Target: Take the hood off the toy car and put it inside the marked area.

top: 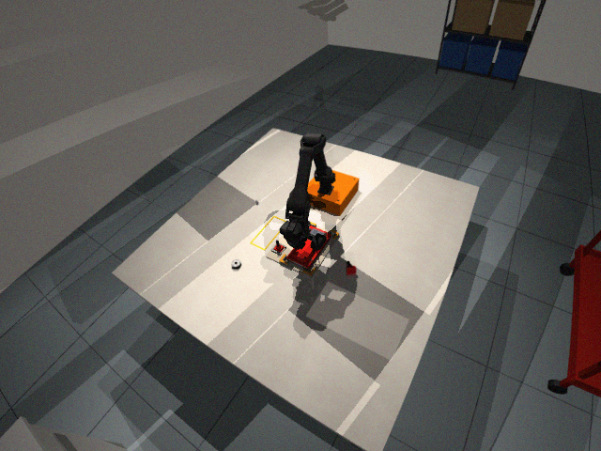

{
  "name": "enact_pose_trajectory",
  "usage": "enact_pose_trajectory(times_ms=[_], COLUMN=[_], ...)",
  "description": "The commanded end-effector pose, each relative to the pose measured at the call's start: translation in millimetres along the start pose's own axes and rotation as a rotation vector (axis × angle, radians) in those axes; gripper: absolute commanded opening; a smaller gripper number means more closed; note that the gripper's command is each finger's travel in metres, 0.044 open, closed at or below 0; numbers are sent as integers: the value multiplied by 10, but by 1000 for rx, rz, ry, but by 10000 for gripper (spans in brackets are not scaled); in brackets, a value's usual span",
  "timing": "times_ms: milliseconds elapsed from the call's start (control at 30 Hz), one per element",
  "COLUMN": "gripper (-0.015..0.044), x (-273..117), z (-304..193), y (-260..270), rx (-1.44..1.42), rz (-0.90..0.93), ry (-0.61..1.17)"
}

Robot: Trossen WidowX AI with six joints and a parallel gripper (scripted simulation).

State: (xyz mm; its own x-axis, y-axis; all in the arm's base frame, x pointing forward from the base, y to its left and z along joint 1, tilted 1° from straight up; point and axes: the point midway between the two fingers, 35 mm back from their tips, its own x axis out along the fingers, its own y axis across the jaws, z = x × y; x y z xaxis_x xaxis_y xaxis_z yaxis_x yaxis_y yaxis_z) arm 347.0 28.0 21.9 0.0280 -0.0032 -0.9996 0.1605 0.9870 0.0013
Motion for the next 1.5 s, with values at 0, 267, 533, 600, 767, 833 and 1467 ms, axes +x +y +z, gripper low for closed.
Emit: enact_pose_trajectory(times_ms=[0,267,533,600,767,833,1467], gripper=[440,440,440,440,440,440,361], x=[37,64,103,113,138,148,209], z=[-9,-8,-8,-8,-8,-8,-11], y=[-12,-12,-12,-13,-13,-13,-6], rx=[-3,-3,-3,-3,-3,-3,0], rz=[-5,-5,-5,-5,-5,-5,-1], ry=[2,2,2,2,2,2,3])
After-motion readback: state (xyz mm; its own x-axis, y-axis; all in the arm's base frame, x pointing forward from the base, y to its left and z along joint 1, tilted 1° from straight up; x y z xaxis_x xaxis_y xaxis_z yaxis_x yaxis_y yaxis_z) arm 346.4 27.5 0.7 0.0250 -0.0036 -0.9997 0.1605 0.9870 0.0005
